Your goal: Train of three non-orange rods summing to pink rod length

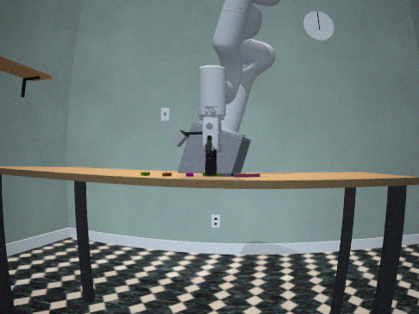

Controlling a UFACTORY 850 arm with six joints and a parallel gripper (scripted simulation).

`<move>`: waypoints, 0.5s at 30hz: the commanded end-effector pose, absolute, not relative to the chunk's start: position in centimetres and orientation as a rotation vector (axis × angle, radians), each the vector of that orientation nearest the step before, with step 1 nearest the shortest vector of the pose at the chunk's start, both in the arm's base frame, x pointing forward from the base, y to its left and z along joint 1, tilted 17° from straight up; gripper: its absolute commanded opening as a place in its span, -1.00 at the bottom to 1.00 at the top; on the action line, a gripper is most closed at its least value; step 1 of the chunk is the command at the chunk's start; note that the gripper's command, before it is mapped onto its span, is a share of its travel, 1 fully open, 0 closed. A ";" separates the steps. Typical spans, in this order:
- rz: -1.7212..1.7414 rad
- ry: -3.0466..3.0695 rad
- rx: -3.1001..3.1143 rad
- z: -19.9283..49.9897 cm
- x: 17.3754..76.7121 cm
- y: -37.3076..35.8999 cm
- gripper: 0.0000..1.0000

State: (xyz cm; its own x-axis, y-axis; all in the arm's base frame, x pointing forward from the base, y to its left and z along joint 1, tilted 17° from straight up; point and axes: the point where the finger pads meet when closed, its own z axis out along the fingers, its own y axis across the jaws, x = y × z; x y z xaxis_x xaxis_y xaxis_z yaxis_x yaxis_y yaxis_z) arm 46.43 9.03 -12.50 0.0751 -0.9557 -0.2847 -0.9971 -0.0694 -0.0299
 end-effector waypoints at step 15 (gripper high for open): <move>0.278 1.980 -2.131 -12.5 46.5 9.0 -0.76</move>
